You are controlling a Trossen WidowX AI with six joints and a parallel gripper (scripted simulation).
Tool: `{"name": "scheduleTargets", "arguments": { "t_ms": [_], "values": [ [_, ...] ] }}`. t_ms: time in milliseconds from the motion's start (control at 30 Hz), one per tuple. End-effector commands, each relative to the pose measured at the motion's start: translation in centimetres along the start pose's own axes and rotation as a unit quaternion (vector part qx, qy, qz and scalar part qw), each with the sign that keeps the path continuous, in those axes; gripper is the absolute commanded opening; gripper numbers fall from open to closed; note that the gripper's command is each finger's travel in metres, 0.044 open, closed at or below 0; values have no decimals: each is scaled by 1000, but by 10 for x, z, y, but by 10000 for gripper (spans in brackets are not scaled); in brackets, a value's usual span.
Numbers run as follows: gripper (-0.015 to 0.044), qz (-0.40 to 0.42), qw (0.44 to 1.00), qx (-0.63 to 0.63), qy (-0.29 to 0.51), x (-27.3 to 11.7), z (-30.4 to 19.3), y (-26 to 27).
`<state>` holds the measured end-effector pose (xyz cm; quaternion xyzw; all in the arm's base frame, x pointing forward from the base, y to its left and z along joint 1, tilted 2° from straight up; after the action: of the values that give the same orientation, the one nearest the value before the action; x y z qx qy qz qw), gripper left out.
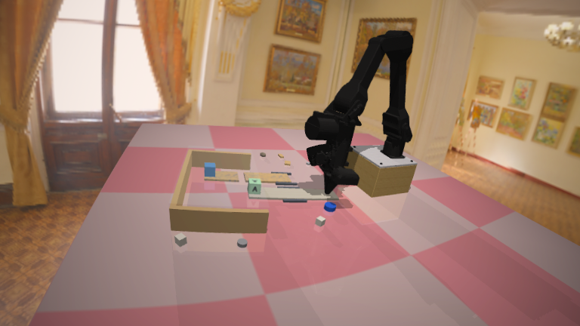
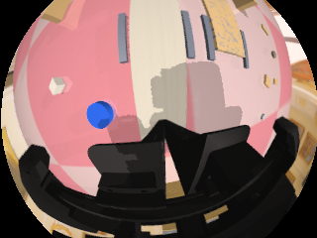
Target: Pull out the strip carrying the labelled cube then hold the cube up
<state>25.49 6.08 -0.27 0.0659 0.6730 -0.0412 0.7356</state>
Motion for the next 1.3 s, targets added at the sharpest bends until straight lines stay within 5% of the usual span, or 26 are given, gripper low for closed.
{"name": "scheduleTargets", "arguments": {
  "t_ms": [0,1267],
  "values": [
    [0,-6,1000,1,15,4,-14,-3],
    [0,-6,1000,1,17,3,-59,-8]
  ]
}}
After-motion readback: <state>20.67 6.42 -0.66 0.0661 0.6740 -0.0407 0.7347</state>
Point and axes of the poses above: the point midway between the two fingers, 35 mm back from their tips, its own x axis out along the fingers, its own y axis across the jaws, z = x × y, the point moved 5 cm from there along -x, back along the fingers, and after that the axes turned 5 degrees about x, right-handed, at the moved point
